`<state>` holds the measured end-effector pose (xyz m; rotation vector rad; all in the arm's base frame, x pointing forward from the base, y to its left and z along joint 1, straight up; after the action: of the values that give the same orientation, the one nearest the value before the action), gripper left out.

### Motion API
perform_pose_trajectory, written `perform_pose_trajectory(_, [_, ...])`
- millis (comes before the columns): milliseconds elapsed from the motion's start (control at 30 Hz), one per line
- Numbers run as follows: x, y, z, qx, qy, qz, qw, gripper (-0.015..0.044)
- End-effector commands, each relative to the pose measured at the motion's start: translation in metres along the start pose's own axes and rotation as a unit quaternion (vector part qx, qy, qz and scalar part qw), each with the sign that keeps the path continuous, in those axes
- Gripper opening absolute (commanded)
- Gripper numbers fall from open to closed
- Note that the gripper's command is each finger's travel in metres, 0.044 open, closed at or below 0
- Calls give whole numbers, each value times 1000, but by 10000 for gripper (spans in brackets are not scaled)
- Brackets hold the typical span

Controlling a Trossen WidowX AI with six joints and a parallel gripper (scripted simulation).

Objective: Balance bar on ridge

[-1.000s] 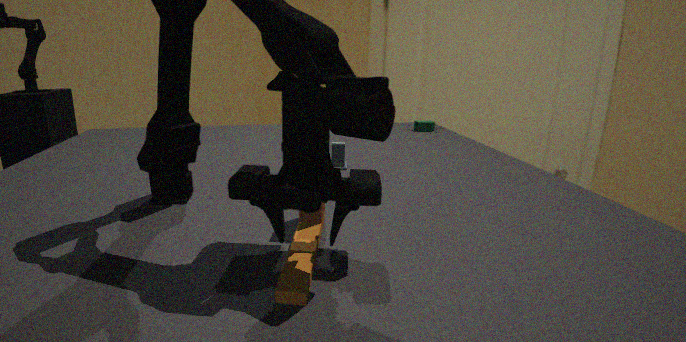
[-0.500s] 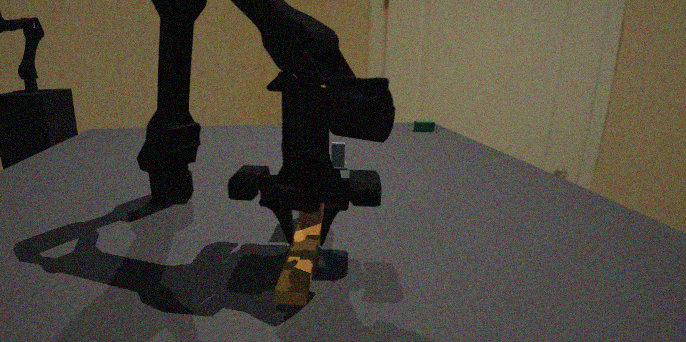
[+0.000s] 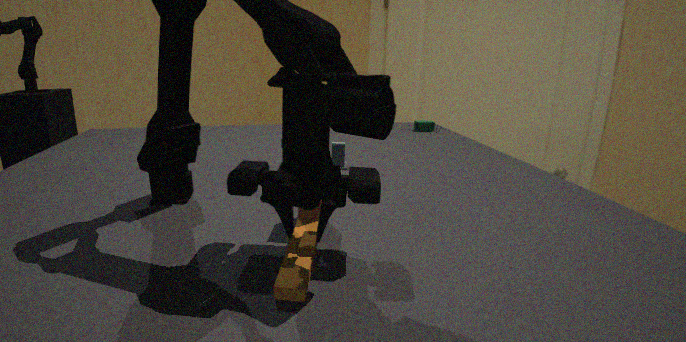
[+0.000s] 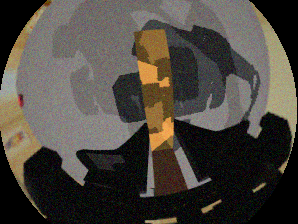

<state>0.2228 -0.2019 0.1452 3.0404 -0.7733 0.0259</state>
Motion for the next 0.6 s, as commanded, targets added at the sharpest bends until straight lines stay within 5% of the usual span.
perform_pose_trajectory(0, [3, 1, -13, -2, 8, 0, 1000, 0])
perform_pose_trajectory(567, [4, 1, -57, -3, 7, 1, 1000, 0])
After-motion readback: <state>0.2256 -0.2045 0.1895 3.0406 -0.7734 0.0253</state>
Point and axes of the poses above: the point midway between the two fingers, 35 mm back from their tips, its own z axis out along the fingers, its own x axis across the jaws, y = z × x, the point moved 9 cm from there along -z, back along the fingers, and after that the axes turned 13 degrees about z, right-handed, at the moved point
